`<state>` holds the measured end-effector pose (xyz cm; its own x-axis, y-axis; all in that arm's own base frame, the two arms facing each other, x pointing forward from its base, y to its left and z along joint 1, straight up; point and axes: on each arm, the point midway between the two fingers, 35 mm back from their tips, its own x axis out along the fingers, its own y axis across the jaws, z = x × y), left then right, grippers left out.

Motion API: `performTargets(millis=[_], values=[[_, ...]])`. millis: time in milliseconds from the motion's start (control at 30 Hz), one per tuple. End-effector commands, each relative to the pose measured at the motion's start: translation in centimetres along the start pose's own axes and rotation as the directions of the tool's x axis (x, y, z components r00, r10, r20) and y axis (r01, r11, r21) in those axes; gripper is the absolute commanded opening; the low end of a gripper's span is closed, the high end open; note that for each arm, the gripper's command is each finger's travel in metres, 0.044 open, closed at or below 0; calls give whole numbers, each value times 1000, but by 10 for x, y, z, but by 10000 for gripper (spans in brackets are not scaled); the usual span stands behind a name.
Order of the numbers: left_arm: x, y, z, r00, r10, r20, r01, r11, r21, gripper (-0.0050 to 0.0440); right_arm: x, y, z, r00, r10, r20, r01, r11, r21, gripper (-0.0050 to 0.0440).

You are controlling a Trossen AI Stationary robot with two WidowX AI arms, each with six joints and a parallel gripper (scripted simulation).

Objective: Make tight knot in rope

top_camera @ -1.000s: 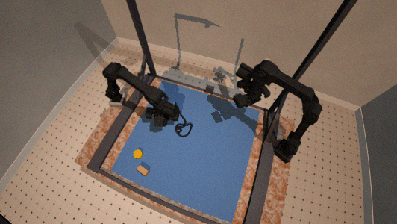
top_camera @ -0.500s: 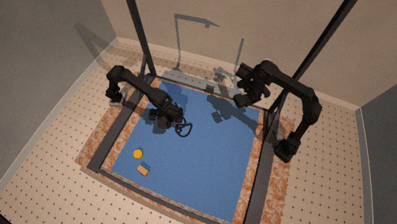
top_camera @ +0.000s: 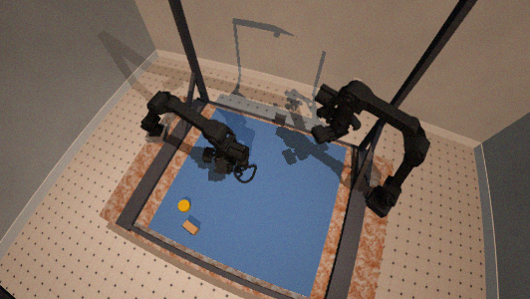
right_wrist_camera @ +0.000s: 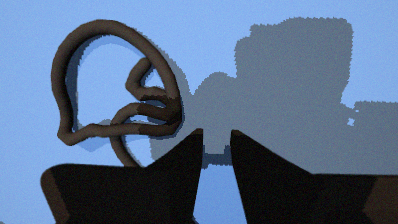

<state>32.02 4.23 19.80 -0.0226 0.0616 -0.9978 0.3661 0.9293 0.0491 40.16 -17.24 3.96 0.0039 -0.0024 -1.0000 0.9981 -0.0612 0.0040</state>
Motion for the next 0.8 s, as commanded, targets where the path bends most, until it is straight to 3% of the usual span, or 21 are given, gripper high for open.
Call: performTargets(millis=[0,767], values=[[-8,0,-2,1000,15,22,-15,1000,-8,85,-10,9,4,1000,27,9,-27,1000,-4,85],[-8,0,-2,1000,15,22,-15,1000,-8,85,-11,39,16,1000,29,10,-29,1000,-4,85]])
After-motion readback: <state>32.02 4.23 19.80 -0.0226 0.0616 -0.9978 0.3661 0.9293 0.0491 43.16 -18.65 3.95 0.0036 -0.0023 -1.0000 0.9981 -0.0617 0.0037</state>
